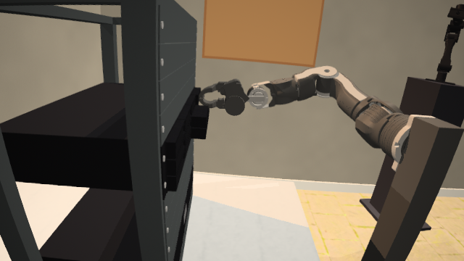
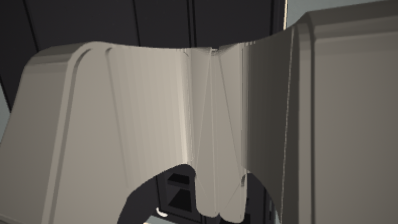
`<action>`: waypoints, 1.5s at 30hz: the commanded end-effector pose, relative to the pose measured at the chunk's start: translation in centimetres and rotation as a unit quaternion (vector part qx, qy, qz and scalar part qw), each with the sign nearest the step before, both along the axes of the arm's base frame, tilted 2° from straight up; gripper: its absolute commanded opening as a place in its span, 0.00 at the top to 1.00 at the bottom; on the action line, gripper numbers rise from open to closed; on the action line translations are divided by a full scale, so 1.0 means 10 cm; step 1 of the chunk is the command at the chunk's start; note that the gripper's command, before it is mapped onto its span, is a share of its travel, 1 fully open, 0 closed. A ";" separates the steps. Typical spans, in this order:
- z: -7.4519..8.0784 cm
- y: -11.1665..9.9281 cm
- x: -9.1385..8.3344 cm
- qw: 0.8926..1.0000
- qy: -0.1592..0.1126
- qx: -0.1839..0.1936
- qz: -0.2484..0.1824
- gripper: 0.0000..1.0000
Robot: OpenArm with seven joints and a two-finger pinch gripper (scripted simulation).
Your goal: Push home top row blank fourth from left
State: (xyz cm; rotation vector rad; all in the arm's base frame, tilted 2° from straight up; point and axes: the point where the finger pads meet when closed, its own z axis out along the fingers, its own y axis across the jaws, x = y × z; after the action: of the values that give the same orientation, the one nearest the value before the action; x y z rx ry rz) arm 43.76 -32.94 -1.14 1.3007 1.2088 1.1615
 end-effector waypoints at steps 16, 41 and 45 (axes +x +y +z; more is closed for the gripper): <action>0.18 0.08 0.04 1.000 -0.029 -0.001 0.013 1.00; 0.20 0.09 0.07 1.000 -0.028 -0.001 0.013 1.00; 0.20 0.09 0.07 1.000 -0.028 -0.001 0.013 1.00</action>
State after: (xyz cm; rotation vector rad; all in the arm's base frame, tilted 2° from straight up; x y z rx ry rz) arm 44.03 -32.95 -1.13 1.3074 1.2122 1.1536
